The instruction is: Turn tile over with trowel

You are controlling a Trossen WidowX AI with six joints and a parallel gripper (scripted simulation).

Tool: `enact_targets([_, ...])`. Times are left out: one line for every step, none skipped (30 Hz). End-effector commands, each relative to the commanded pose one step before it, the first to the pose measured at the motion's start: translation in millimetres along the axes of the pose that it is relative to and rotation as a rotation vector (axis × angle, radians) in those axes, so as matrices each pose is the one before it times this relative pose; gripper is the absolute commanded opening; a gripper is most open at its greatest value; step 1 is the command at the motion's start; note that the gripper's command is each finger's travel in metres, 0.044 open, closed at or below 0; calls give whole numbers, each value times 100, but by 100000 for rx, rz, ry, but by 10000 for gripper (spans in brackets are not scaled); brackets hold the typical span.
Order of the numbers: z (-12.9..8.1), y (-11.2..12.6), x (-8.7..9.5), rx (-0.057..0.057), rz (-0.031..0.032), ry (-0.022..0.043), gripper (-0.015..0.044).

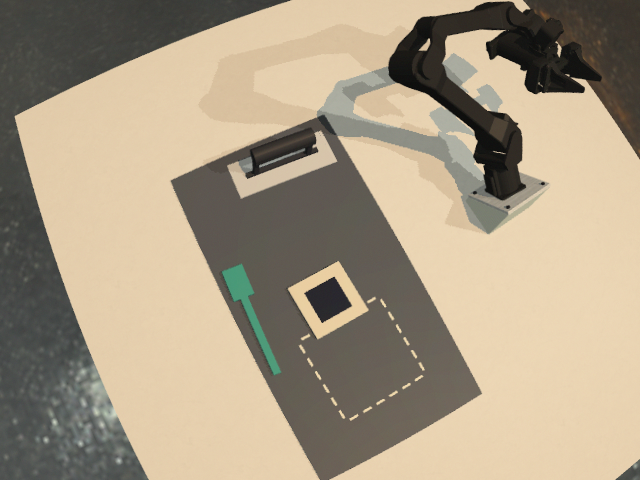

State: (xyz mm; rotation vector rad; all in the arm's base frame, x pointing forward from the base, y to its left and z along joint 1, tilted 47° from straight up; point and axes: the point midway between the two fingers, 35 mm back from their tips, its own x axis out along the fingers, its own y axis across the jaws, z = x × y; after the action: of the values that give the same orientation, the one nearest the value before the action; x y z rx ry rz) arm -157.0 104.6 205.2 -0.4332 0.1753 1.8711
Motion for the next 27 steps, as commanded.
enact_targets([0, 0, 0, 0, 0, 0, 374])
enact_targets([0, 0, 0, 0, 0, 0, 347])
enact_targets([0, 0, 0, 0, 0, 0, 321])
enact_targets([0, -3, 0, -16, -11, -5, 295])
enact_targets([0, 0, 0, 0, 0, 0, 269])
enact_targets([0, 0, 0, 0, 0, 0, 242])
enact_targets([0, -1, 0, -5, -3, -2, 216])
enact_targets([0, 0, 0, 0, 0, 0, 190])
enact_targets([0, 0, 0, 0, 0, 0, 164])
enact_targets([0, 0, 0, 0, 0, 0, 137])
enact_targets([0, 0, 0, 0, 0, 0, 111])
enact_targets([0, 0, 0, 0, 0, 0, 100])
enact_targets([0, 0, 0, 0, 0, 0, 100])
enact_targets([0, 0, 0, 0, 0, 0, 100])
enact_targets([0, 0, 0, 0, 0, 0, 100])
enact_targets([0, 0, 0, 0, 0, 0, 100])
enact_targets([0, 0, 0, 0, 0, 0, 100])
enact_targets([0, 0, 0, 0, 0, 0, 100])
enact_targets([0, 4, 0, 25, 15, 7, 100])
enact_targets([0, 0, 0, 0, 0, 0, 100])
enact_targets([0, 0, 0, 0, 0, 0, 100])
enact_targets([0, 0, 0, 2, 1, 0, 74])
enact_targets([0, 0, 0, 0, 0, 0, 48])
enact_targets([0, 0, 0, 0, 0, 0, 21])
enact_targets([0, 0, 0, 0, 0, 0, 0])
enact_targets([0, 0, 0, 0, 0, 0, 0])
enact_targets([0, 0, 0, 0, 0, 0, 0])
